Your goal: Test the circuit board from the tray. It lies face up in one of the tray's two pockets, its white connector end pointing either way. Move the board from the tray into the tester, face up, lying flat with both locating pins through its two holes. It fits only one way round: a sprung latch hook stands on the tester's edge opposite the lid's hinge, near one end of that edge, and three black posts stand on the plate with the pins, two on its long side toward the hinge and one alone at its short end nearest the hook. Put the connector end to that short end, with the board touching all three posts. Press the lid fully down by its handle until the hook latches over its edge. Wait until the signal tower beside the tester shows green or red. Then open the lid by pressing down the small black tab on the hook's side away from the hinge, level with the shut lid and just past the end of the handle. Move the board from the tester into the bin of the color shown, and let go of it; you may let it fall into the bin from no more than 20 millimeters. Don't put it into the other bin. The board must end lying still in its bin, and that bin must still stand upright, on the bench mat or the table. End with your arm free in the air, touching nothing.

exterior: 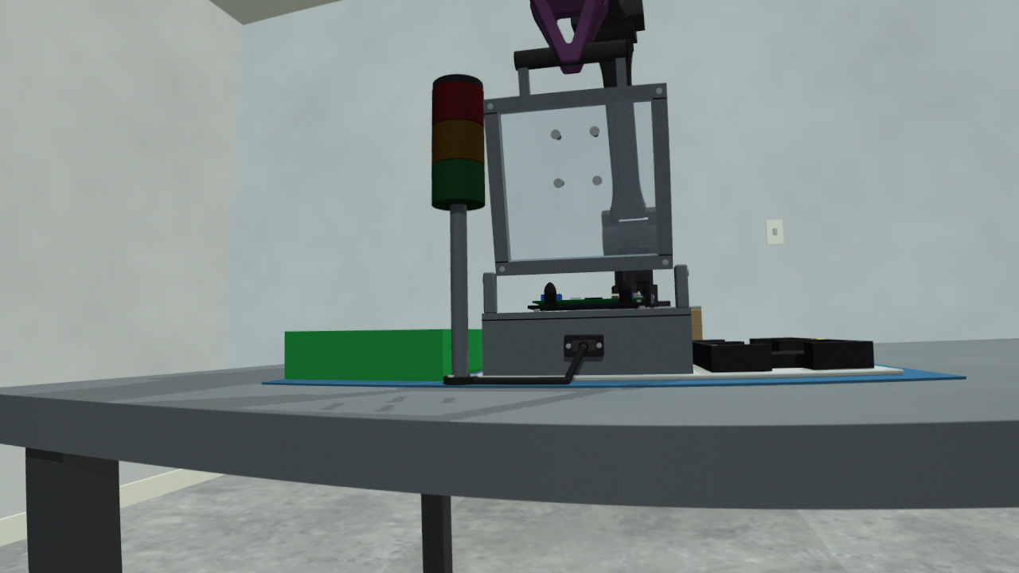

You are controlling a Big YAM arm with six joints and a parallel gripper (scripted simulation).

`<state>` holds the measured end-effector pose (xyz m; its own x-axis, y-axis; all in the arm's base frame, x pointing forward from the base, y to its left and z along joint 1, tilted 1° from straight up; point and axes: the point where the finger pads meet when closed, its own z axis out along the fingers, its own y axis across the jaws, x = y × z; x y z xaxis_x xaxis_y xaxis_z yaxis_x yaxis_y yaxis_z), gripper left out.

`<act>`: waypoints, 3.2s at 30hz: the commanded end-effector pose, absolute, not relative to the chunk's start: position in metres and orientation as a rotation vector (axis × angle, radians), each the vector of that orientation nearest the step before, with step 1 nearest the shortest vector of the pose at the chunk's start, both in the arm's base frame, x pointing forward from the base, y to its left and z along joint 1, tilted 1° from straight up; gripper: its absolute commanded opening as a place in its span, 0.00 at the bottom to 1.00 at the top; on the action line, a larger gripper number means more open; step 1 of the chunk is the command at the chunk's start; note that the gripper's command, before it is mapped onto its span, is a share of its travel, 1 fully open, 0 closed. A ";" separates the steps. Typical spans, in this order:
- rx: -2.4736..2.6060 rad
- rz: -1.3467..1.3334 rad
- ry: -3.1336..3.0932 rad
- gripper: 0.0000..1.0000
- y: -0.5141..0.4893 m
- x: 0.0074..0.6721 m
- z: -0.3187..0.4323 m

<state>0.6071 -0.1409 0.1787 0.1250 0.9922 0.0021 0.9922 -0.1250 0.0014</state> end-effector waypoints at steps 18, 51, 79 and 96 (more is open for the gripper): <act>-2.356 -0.018 -2.097 0.00 -0.133 0.621 0.174; -2.354 -0.025 -2.109 0.00 -0.129 0.597 0.197; -2.348 -0.022 -2.106 0.00 -0.129 0.557 0.198; -2.346 -0.018 -2.103 0.00 -0.125 0.522 0.191</act>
